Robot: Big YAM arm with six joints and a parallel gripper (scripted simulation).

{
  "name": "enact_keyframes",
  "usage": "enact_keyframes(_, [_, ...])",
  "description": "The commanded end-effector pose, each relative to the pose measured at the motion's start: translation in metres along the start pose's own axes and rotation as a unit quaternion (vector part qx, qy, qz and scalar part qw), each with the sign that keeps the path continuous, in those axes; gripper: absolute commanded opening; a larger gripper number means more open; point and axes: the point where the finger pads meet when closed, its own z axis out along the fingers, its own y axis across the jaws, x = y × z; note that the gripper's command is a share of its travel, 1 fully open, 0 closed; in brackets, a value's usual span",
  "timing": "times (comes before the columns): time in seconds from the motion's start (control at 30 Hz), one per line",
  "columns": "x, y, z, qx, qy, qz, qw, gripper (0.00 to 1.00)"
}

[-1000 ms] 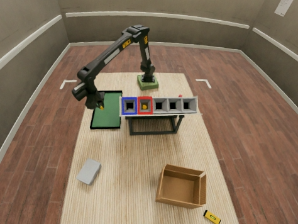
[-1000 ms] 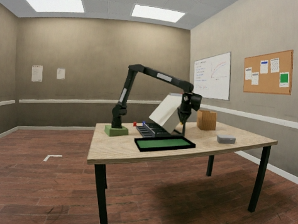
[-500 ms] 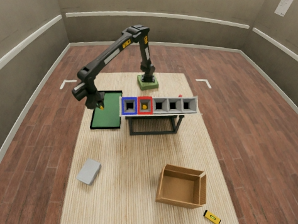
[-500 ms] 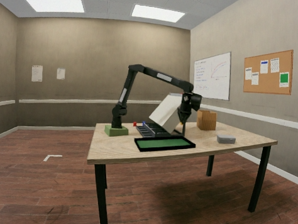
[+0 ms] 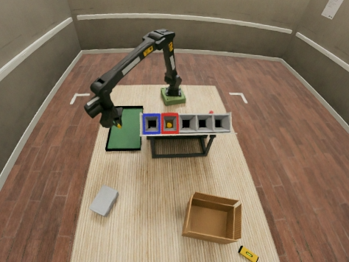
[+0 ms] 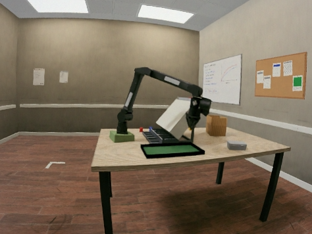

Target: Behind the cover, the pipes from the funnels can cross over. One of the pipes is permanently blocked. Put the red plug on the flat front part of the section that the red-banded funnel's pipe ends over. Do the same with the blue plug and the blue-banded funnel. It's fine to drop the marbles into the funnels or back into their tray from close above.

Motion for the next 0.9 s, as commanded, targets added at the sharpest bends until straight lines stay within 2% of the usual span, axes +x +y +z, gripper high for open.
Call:
enact_keyframes(0.0, [-0.0066, -0.0102, -0.0154, 0.01, -0.01, -0.005, 1.0, 0.0])
enact_keyframes(0.87, [-0.0074, -0.0132, -0.0162, 0.01, -0.011, -0.005, 1.0, 0.0])
